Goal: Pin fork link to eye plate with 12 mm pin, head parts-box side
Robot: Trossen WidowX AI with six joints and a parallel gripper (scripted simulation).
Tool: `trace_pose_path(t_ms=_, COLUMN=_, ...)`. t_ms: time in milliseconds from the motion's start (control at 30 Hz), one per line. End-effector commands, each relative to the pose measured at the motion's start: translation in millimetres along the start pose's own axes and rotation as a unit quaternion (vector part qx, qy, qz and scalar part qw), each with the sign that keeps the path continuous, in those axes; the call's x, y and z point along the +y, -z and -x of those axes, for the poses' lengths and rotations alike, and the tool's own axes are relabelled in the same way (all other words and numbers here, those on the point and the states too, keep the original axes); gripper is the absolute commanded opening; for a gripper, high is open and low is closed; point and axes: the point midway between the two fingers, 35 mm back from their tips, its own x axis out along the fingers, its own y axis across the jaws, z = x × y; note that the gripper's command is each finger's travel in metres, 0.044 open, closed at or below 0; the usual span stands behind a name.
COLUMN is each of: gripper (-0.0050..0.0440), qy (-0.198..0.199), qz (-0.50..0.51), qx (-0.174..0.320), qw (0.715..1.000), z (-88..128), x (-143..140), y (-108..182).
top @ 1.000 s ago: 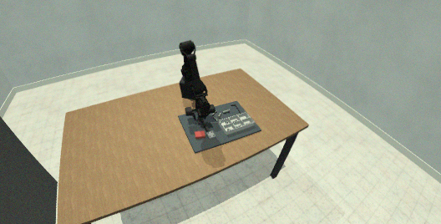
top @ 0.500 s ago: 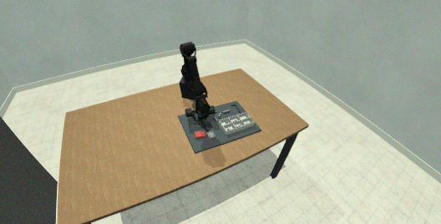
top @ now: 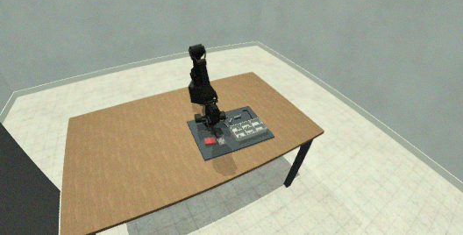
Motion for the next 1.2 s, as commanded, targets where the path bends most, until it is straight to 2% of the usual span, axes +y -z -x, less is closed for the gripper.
trace_pose_path(t_ms=0, gripper=0.0158, qy=0.0, qz=0.0, qx=0.0, qw=1.0, z=0.2, x=0.0, y=-0.1)
trace_pose_path(t_ms=233, gripper=0.0124, qy=0.0, qz=0.0, qx=0.0, qw=1.0, z=0.2, x=0.0, y=-0.1)
trace_pose_path(t_ms=1167, gripper=0.0124, qy=-0.001, qz=0.0, qx=0.001, qw=1.0, z=-0.9, x=11.1, y=2.2)
